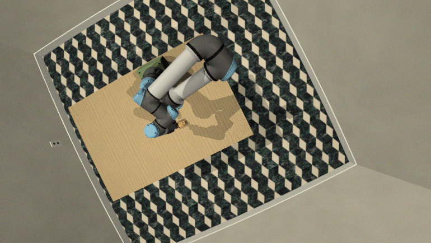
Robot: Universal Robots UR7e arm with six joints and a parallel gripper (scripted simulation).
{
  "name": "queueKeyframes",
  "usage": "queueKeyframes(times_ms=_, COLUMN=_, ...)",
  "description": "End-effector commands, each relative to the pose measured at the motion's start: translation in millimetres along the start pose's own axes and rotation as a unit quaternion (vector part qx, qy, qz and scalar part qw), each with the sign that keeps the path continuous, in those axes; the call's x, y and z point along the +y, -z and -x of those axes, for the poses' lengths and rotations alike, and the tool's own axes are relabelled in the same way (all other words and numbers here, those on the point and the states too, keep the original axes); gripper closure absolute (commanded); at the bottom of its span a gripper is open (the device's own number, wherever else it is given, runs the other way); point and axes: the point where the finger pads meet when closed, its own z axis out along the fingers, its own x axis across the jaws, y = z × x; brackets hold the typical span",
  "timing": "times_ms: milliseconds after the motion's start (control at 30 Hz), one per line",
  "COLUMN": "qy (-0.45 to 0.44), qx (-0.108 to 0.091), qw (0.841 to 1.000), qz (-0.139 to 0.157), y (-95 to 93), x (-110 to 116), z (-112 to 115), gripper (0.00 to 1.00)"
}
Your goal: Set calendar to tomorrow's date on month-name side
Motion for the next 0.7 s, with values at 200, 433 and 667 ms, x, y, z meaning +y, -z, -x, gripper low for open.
queueKeyframes(times_ms=200, qy=0.027, qx=-0.004, qw=1.000, qz=-0.002, y=-0.4, x=-3, z=2, gripper=0.40)
queueKeyframes(times_ms=433, qy=0.098, qx=-0.014, qw=0.995, qz=-0.009, y=-1.7, x=-10, z=8, gripper=0.40)
queueKeyframes(times_ms=667, qy=0.201, qx=-0.027, qw=0.979, qz=-0.018, y=-3.5, x=-20, z=16, gripper=0.40)
